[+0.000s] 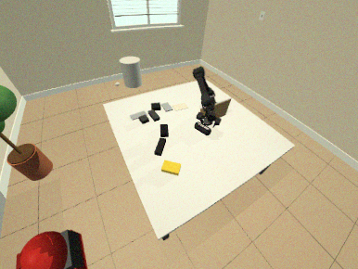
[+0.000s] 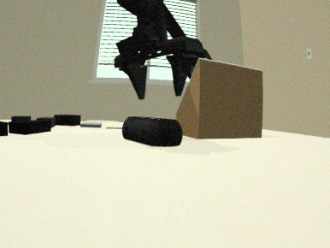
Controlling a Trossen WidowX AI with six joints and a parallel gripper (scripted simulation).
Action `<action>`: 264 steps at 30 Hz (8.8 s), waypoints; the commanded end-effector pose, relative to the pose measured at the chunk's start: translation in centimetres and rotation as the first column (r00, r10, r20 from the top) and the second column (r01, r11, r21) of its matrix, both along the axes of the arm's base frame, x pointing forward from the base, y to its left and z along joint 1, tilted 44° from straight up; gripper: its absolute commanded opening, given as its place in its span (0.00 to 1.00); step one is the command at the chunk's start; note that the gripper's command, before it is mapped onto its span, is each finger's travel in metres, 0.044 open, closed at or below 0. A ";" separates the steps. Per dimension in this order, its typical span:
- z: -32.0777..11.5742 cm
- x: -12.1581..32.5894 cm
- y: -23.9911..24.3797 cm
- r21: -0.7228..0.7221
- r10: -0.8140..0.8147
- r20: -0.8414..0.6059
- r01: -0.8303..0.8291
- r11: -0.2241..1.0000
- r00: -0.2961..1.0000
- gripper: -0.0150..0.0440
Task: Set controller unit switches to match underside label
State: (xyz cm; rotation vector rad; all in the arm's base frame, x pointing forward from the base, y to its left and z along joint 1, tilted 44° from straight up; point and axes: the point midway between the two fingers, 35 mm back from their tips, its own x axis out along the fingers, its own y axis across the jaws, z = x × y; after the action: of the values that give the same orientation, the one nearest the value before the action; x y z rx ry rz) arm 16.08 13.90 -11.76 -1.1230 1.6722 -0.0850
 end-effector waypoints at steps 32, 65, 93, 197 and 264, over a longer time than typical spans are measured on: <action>-1.2 -1.8 -0.1 0.711 -0.750 0.618 0.575 0.405 -0.235 1.00; -5.1 -0.9 -3.7 0.712 -0.750 0.617 0.573 0.406 -0.236 1.00; -5.2 -0.8 -4.0 0.712 -0.750 0.618 0.573 0.406 -0.237 0.81; 2.8 -0.2 -2.0 0.712 -0.750 0.618 0.573 0.406 -0.236 0.82; 7.7 1.2 -3.0 0.711 -0.748 0.620 0.573 0.408 -0.236 0.82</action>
State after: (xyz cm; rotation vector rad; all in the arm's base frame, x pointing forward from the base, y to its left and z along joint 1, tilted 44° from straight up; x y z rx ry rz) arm 17.10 11.09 -4.42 0.3375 0.8414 -1.1561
